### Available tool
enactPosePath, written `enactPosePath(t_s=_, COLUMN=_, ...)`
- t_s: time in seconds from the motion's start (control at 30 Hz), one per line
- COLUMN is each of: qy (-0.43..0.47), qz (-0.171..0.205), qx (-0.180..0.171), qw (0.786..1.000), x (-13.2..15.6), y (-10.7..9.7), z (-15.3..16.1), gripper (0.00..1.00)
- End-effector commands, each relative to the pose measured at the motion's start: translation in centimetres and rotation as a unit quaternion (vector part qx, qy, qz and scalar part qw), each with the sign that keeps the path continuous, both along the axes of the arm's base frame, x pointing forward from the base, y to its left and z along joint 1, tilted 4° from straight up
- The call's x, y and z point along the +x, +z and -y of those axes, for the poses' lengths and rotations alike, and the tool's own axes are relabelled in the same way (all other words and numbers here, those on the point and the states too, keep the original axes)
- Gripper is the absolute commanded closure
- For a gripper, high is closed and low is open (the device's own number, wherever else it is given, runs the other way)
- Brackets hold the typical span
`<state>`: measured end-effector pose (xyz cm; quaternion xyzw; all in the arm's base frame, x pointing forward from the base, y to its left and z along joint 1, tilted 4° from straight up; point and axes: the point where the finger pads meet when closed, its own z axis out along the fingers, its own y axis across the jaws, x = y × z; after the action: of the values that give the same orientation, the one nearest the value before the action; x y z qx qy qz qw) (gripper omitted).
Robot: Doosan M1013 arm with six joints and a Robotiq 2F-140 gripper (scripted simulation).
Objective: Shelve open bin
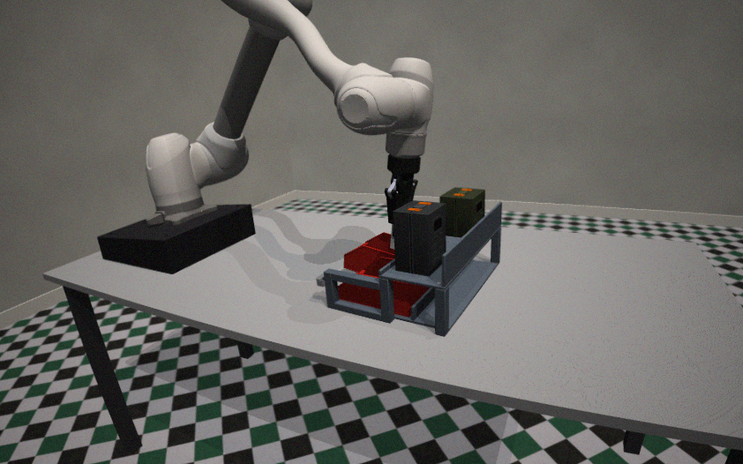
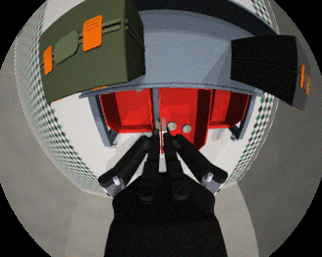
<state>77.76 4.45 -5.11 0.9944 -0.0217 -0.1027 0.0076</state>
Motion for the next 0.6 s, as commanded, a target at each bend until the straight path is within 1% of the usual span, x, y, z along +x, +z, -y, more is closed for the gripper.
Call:
enactPosePath(t_s=0.0, qy=0.0, qz=0.003, qx=0.0, qw=1.0, x=-0.03, y=-0.01, z=0.0, gripper=1.0)
enactPosePath(t_s=0.57, qy=0.0, qz=0.008, qx=0.0, qw=1.0, x=-0.08, y=-0.08, z=0.0, gripper=1.0)
